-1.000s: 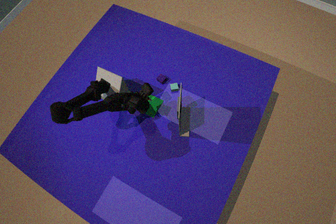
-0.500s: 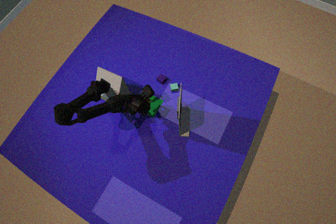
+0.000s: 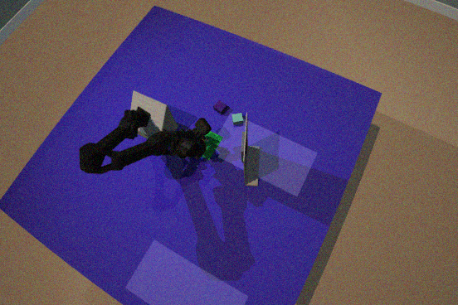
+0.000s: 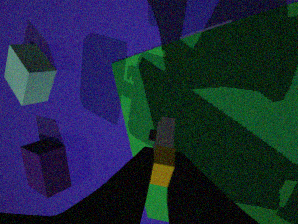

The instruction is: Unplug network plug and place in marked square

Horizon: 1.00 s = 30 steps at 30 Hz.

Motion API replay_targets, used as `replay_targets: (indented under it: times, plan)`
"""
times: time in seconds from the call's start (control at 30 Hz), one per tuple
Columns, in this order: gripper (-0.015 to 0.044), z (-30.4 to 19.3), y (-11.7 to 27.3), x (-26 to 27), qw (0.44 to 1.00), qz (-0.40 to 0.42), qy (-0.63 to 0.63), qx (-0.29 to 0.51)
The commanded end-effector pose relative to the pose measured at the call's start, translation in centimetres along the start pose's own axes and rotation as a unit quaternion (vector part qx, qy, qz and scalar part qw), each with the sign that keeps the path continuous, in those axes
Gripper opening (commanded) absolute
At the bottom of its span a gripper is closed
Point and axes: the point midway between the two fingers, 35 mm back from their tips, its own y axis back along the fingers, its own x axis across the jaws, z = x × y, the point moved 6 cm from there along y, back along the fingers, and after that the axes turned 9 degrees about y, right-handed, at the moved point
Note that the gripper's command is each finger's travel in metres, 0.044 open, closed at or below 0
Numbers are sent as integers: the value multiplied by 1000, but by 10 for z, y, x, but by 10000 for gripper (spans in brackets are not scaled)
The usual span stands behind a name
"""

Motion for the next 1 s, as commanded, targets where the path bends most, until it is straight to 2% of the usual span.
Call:
replay_targets:
  times: [0.0, 0.87, 0.97]
  plan:
    - [0, -2, -5, -3, 1000, 2, 3, 2]
    - [0, -4, -16, -13, 1000, -1, 1, 1]
    - [79, -4, -16, -13, 1000, -1, 1, 1]
